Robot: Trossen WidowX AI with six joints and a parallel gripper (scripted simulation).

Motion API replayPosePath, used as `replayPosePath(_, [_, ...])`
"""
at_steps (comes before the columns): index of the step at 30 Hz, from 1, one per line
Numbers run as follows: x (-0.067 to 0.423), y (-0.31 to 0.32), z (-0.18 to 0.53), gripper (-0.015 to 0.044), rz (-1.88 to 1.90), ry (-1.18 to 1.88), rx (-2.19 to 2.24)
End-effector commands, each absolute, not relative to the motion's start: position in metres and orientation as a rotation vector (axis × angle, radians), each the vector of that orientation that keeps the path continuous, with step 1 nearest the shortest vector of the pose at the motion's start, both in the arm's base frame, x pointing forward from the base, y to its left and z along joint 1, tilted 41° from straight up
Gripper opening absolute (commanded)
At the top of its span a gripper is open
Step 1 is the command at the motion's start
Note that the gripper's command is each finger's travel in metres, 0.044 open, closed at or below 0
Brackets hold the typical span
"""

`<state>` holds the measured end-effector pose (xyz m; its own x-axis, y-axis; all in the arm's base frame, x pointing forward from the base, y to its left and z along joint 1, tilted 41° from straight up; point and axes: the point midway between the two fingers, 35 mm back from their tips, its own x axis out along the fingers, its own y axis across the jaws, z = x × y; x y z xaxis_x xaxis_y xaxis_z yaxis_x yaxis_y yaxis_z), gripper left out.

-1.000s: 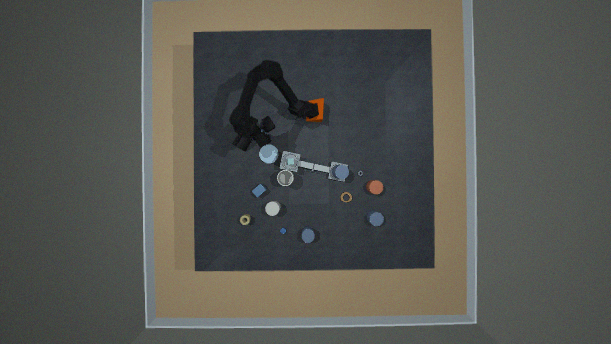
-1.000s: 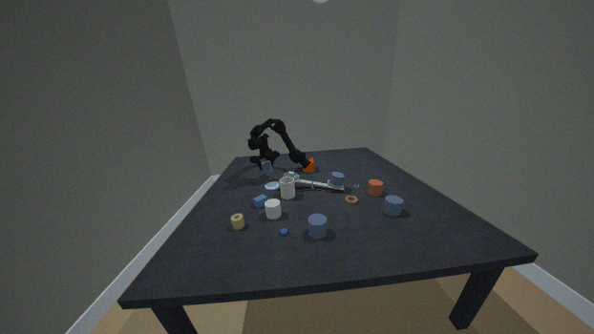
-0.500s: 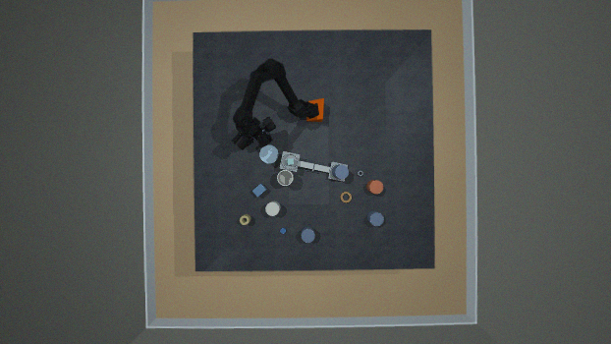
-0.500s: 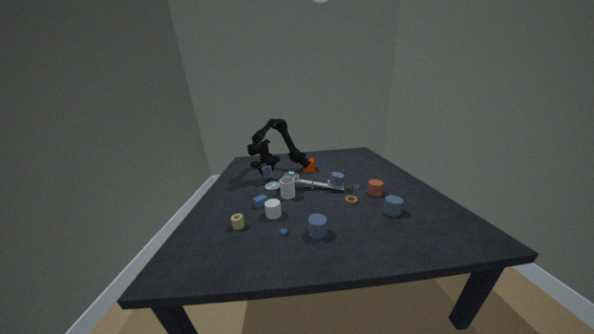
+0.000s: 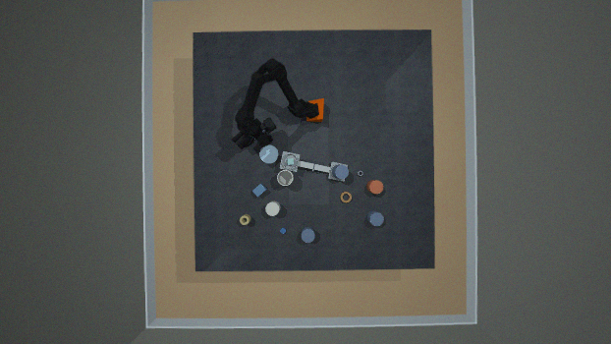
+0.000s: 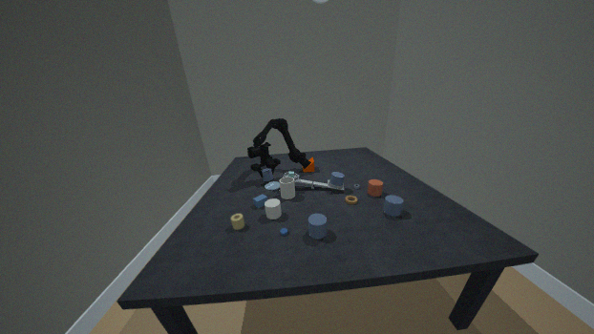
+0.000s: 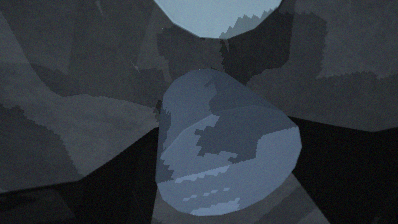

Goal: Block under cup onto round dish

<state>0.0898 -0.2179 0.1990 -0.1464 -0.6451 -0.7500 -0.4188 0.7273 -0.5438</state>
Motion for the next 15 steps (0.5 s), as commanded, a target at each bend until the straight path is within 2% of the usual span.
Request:
replayPosePath(1, [0.0898, -0.2179, 0.199, 0.0026, -0.244, 1.776, -0.84])
replayPosePath(15, [0.0898, -0.2179, 0.199, 0.0394, -0.244, 1.776, -0.84])
